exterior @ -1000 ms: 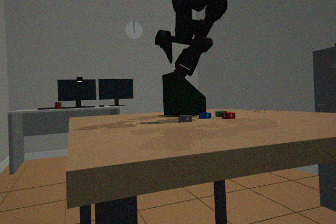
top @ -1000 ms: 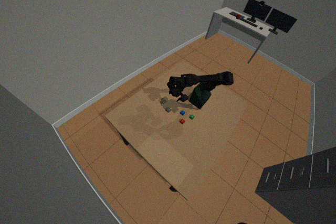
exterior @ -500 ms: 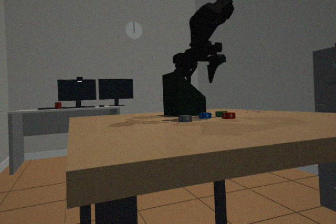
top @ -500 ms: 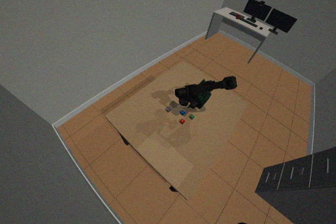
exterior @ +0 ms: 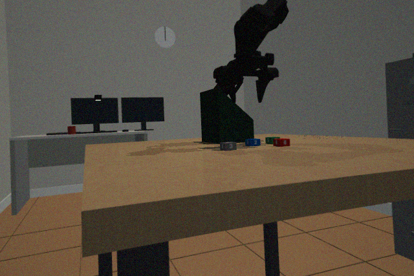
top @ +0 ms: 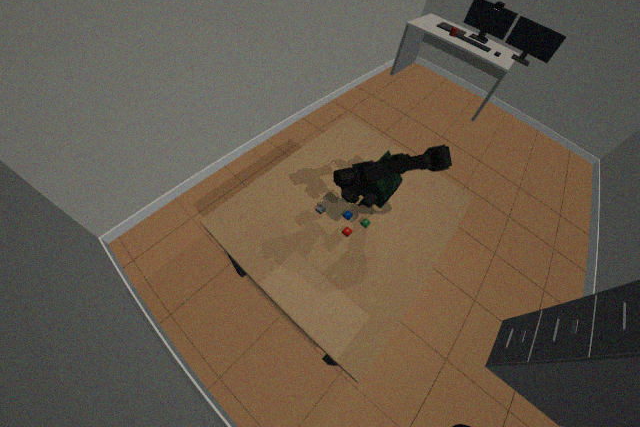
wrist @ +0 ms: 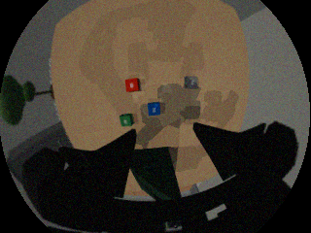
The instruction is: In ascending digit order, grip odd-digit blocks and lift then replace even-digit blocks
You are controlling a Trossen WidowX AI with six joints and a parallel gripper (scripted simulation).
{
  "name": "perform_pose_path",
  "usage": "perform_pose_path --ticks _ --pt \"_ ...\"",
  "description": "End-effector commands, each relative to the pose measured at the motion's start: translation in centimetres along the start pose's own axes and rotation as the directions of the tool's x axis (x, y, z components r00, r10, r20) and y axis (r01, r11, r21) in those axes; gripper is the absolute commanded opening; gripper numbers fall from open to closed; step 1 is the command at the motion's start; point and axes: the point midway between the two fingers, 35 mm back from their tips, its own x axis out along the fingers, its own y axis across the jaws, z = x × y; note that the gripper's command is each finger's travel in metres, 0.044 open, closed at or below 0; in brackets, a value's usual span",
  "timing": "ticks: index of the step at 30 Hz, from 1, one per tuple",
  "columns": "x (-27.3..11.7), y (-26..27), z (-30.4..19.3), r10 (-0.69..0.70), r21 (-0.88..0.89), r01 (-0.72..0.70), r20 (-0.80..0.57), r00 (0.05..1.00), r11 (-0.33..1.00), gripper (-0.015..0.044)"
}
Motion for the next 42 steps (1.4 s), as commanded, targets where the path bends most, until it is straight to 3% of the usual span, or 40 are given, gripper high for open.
perform_pose_path --ticks 1,6,27,36,42 --pt "-0.1 1.4 2.0 0.001 -0.004 -0.001 0.002 1.000 1.000 0.0400" --pt "-0.1 5.7 6.3 0.006 -0.006 -0.006 0.003 1.000 1.000 0.0400" --pt "-0.1 5.7 6.3 0.006 -0.006 -0.006 0.003 1.000 1.000 0.0400" --pt "0.0 9.6 -1.3 0.008 -0.004 -0.008 0.000 1.000 1.000 0.0400" --pt "0.0 9.6 -1.5 0.008 -0.004 -0.008 0.000 1.000 1.000 0.0400"
